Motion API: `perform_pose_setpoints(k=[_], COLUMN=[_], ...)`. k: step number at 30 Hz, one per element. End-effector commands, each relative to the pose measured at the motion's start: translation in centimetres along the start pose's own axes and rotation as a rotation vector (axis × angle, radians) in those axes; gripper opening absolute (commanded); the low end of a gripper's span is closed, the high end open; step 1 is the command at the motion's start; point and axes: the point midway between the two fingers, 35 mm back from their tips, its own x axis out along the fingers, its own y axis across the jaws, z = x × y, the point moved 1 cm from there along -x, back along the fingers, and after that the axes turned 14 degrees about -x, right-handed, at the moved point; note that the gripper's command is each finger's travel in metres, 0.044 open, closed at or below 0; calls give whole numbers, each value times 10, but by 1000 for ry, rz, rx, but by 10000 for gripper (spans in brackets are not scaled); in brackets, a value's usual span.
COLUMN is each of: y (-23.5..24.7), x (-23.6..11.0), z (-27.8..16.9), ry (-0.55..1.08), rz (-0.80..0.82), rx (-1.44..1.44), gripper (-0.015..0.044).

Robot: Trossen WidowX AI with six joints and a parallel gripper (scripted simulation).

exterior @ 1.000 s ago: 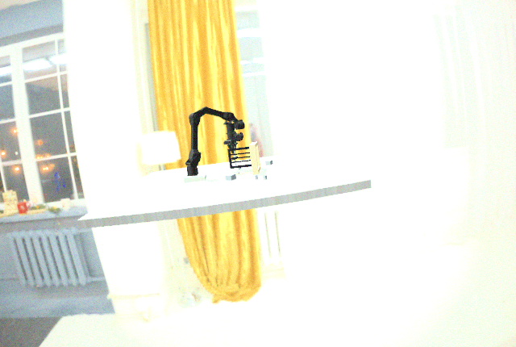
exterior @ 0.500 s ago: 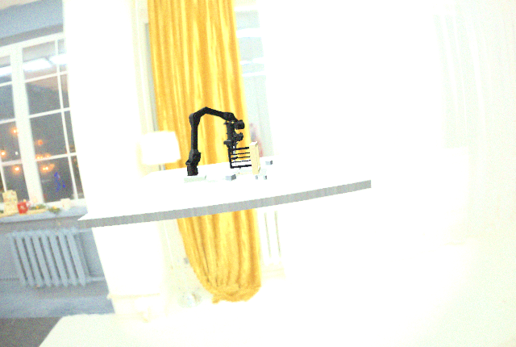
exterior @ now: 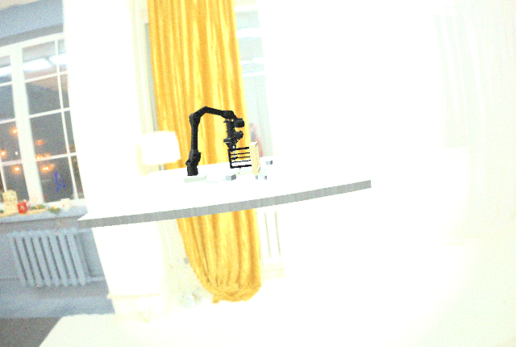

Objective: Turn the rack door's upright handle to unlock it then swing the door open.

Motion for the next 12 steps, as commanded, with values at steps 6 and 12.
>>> perform_pose_setpoints(k=[6, 12], y=[1, 1], x=[-13, -20], z=[2, 2], ry=[-8, -8], rz=[1, 1], rx=[3, 3], gripper=[284, 284])
